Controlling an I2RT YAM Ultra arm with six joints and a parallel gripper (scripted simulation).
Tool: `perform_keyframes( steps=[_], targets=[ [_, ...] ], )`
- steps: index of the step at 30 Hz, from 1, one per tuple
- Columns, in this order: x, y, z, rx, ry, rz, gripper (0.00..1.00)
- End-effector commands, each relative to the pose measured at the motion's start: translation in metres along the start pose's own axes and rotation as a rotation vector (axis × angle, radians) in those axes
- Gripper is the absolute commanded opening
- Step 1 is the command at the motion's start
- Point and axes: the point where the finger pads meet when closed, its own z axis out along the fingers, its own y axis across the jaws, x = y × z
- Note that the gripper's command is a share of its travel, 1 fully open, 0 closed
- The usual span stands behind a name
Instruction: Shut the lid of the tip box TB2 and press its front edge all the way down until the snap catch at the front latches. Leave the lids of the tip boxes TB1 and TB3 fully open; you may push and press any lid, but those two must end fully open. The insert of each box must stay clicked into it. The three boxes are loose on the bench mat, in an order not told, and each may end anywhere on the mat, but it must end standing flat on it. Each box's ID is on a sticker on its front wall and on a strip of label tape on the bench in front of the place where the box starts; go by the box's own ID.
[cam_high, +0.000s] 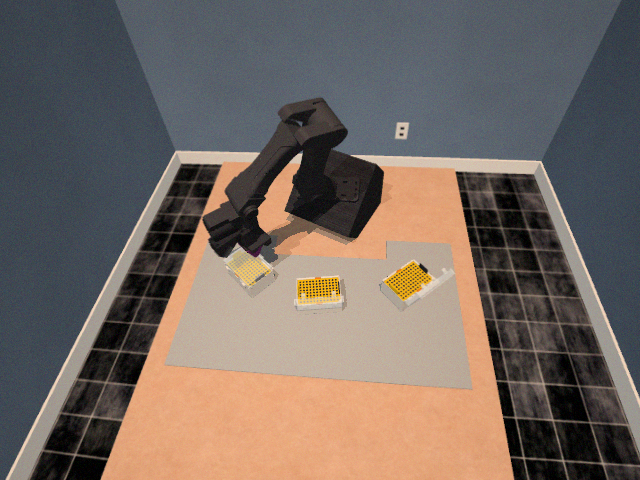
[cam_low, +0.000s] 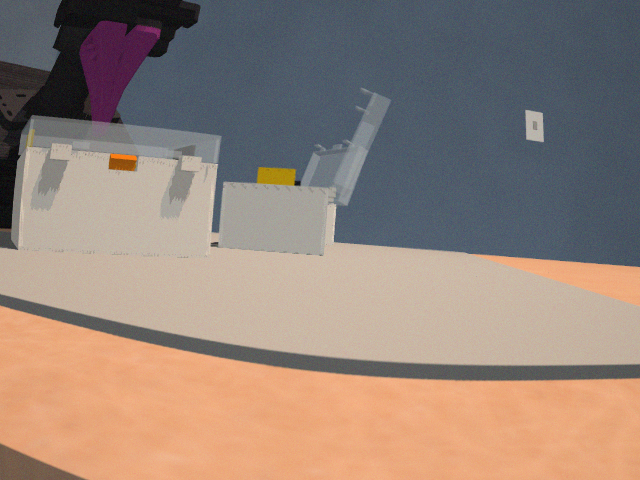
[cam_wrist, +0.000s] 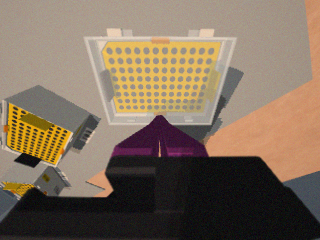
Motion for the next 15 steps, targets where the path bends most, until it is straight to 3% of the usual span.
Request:
perform_keyframes(
  steps=[1,15],
  targets=[
    [-0.0034,-0.0006,-0.0007,0.004,-0.013,-0.001,0.00],
    [-0.0034,-0.0006,0.0039,0.004,-0.013,-0.001,0.00]
  ],
)
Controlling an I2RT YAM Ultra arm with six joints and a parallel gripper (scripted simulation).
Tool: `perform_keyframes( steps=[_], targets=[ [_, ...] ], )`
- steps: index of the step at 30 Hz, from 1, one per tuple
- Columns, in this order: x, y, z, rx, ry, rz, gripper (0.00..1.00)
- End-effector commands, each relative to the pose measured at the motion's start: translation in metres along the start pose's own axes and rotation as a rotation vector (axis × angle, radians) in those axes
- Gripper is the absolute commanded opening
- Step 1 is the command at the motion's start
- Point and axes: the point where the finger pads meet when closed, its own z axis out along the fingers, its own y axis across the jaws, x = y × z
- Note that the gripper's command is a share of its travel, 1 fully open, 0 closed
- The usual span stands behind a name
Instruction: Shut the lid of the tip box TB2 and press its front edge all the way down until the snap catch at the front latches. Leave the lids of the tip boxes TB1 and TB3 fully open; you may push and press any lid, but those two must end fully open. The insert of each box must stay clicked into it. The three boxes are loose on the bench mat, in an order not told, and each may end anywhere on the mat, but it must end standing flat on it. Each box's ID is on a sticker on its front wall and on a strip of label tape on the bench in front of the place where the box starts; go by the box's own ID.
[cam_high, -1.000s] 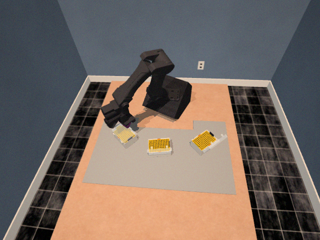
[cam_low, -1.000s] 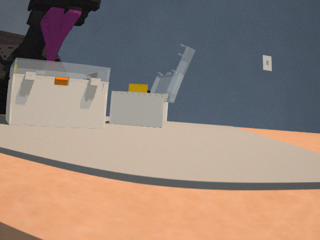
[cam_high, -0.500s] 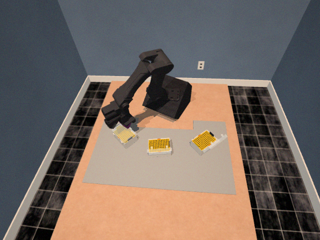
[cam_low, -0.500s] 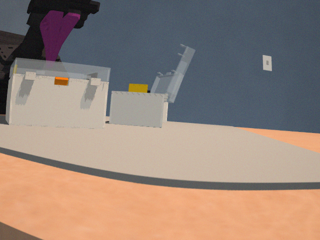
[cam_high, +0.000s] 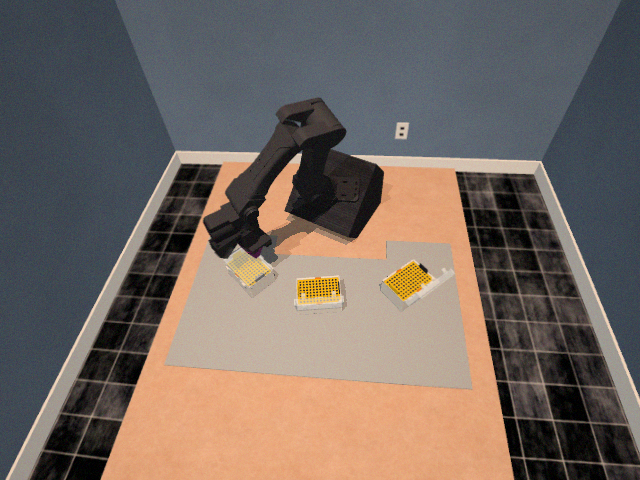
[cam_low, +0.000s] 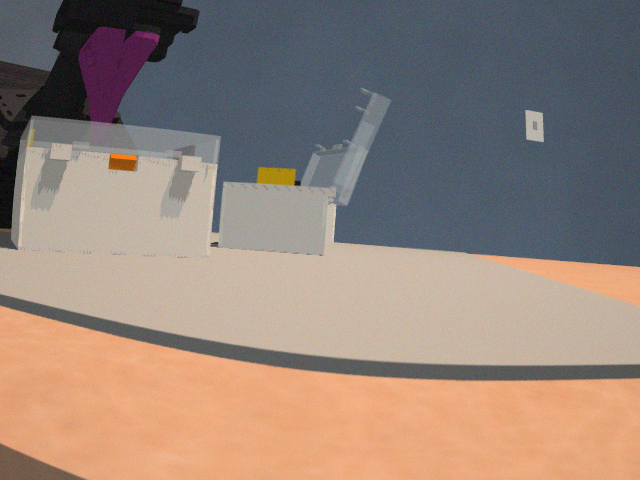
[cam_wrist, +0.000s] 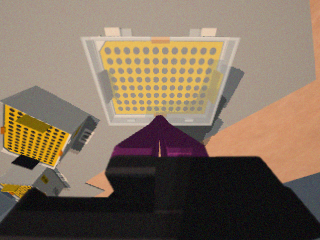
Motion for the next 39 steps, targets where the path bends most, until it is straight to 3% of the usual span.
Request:
perform_keyframes(
  steps=[1,39],
  targets=[
    [-0.004,-0.001,0.000,0.003,-0.015,-0.001,0.00],
    [-0.004,-0.001,0.011,0.003,-0.015,-0.001,0.00]
  ],
)
